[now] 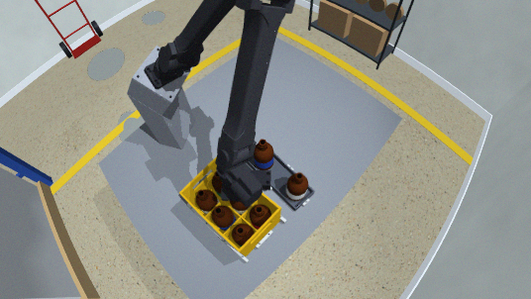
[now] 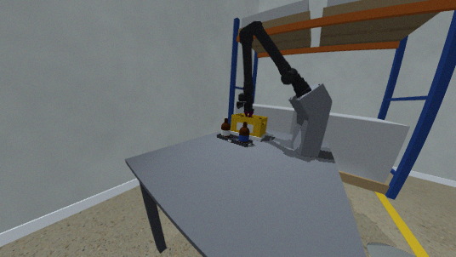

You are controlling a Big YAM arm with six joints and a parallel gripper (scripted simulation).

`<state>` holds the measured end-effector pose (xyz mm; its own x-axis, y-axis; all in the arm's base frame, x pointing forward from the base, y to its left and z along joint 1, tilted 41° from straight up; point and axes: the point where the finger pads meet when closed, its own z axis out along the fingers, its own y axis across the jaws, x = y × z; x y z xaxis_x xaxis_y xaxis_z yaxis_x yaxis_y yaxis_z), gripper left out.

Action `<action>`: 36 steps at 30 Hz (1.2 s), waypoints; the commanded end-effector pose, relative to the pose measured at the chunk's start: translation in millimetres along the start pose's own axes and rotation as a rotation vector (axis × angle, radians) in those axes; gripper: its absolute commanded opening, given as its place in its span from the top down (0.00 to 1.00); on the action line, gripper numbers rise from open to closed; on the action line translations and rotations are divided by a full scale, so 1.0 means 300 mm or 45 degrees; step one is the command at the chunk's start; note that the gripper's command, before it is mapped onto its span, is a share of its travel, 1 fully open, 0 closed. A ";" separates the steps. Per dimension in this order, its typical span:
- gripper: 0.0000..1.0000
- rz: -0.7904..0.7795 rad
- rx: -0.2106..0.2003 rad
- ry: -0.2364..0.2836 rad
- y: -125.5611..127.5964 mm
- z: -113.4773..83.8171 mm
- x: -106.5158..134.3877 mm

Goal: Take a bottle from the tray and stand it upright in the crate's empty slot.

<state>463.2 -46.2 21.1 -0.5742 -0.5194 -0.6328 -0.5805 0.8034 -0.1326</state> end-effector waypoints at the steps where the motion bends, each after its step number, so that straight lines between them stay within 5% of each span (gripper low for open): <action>1: 1.00 0.000 0.019 -0.021 -0.025 0.006 -0.032; 32: 1.00 0.000 0.019 -0.021 -0.025 0.006 -0.032; 33: 0.39 0.000 0.019 -0.021 -0.025 0.006 -0.032; 36: 0.39 0.000 0.019 -0.021 -0.024 0.007 -0.031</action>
<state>464.0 -46.5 21.8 -0.5734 -0.5193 -0.6337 -0.5799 0.8036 -0.1339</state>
